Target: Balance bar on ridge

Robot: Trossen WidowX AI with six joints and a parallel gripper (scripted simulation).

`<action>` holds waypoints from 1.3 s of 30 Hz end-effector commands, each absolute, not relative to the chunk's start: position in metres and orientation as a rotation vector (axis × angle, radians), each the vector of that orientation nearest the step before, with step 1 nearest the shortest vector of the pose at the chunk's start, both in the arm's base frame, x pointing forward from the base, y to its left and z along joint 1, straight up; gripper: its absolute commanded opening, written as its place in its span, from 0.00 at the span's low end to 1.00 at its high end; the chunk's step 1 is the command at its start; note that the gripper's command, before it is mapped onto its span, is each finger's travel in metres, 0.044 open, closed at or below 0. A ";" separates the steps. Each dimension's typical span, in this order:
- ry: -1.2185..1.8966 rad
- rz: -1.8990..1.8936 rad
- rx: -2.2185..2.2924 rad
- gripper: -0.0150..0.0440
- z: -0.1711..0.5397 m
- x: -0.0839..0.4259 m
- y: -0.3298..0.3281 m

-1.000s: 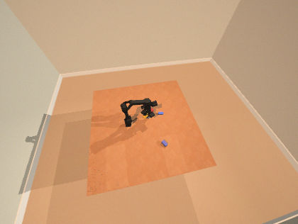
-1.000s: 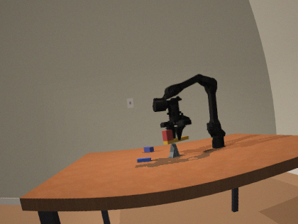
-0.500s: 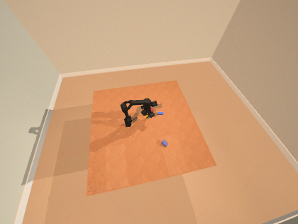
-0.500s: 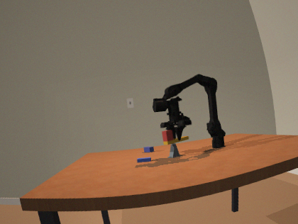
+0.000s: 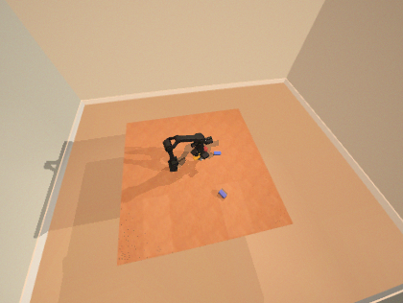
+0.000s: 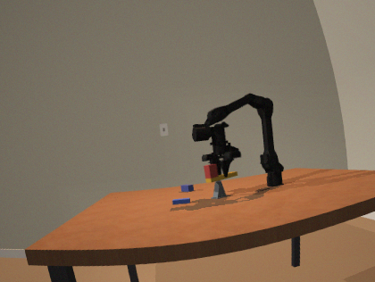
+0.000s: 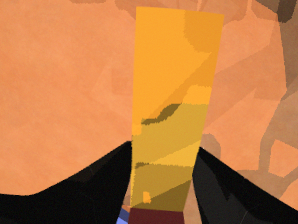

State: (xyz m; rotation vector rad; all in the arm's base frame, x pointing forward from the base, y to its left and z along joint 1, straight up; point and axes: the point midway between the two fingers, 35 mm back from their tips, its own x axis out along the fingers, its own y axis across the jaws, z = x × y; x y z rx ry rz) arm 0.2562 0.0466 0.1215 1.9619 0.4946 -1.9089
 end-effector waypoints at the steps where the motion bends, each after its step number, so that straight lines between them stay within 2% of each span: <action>1: 0.495 -1.911 1.968 0.25 0.121 0.257 0.047; 39: 0.495 -1.911 1.968 0.25 0.118 0.256 0.047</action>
